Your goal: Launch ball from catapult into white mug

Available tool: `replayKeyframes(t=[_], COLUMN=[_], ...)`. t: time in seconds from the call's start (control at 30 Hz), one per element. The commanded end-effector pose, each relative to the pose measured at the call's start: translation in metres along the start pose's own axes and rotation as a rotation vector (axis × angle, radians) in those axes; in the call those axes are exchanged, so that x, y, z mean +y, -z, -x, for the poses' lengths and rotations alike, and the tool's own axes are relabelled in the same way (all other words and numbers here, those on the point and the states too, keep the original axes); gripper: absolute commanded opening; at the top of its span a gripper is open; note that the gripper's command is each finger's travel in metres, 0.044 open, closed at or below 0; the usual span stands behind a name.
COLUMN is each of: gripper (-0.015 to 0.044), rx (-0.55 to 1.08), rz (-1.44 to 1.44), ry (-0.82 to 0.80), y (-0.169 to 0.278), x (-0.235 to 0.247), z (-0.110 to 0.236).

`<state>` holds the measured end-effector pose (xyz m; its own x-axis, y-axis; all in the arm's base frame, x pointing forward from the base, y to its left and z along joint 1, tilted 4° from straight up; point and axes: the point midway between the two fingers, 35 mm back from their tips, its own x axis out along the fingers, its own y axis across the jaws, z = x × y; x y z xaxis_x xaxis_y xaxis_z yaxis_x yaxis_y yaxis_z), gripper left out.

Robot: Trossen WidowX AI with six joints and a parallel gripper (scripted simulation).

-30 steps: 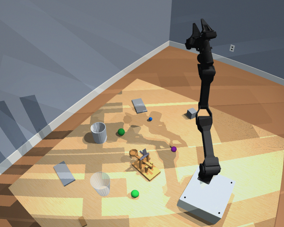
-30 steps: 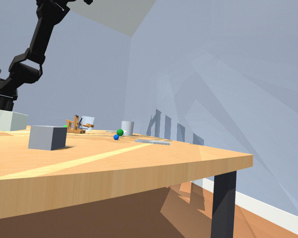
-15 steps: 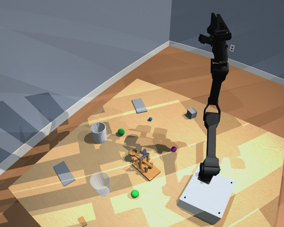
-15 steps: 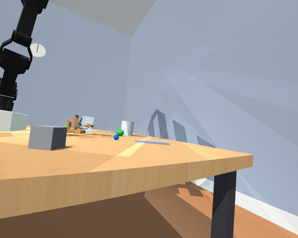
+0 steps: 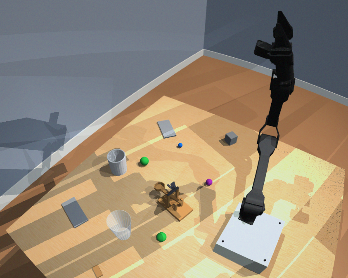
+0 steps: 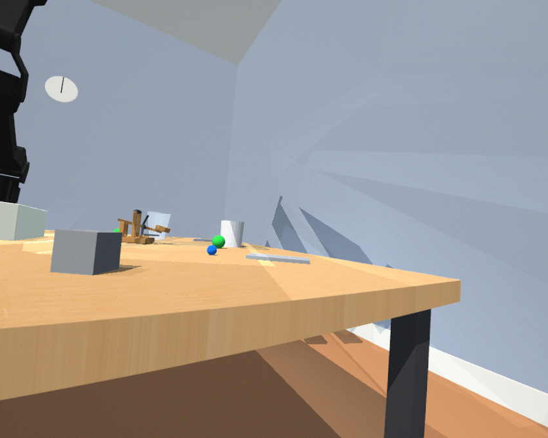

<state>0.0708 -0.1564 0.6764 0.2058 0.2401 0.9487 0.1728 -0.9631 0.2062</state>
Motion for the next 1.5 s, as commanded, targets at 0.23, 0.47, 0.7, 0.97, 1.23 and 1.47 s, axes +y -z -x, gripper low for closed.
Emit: replayKeyframes(t=[0.23,0.47,0.7,0.97,1.23,1.47], gripper=[0.0440,0.0440,0.0440,0.0440,0.0440,0.0440], rx=[-0.013,-0.025,-0.042,-0.094,-0.147,-0.183], rz=[0.297,0.477,0.648,0.817,0.931,1.048], ry=[0.231,0.383,0.545,0.743,0.914,1.101], y=[0.018,0.013,-0.005,-0.042,-0.091,-0.138], x=[-0.103,-0.168,-0.229,-0.290,-0.346,-0.379], z=[-0.018,-0.022,-0.019,-0.004,0.015,0.041])
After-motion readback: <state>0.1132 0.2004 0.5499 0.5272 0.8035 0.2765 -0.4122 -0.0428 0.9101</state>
